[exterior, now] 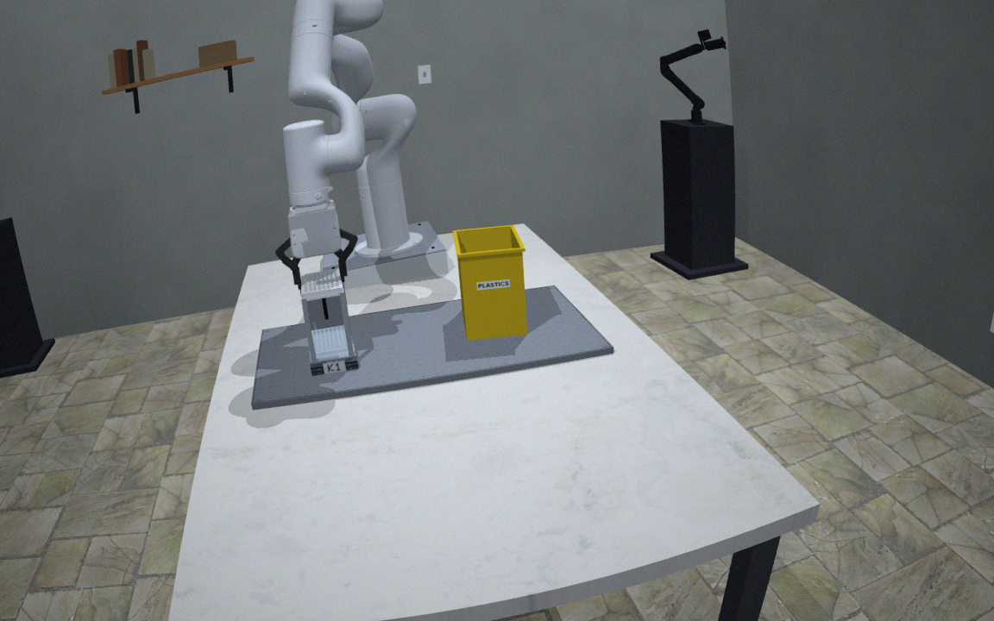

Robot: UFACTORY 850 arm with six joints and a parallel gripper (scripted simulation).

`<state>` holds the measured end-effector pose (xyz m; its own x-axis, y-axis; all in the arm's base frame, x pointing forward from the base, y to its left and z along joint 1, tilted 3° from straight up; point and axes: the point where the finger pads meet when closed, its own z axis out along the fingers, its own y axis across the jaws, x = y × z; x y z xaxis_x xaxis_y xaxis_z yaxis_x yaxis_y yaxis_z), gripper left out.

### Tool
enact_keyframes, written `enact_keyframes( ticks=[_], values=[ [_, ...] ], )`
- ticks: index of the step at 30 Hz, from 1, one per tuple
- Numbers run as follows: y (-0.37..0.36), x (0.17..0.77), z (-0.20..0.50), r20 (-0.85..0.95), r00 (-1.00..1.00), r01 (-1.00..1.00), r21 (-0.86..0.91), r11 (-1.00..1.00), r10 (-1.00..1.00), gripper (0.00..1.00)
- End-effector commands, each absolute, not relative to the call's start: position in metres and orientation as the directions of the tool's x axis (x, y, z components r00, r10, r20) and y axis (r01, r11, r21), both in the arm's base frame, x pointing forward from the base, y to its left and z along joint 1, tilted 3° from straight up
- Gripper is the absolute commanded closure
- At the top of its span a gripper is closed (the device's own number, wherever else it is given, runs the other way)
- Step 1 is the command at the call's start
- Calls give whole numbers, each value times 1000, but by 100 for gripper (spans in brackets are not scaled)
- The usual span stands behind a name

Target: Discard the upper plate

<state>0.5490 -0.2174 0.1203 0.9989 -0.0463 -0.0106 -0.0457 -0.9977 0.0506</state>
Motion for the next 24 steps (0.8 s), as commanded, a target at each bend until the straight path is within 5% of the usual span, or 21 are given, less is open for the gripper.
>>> enact_keyframes(
  ticks=[1, 24],
  values=[
    [-217, 550, 129, -9, 999, -46, 51, -998, -46, 100],
    [-216, 550, 162, -9, 999, -46, 51, -998, -46, 100]
  ],
)
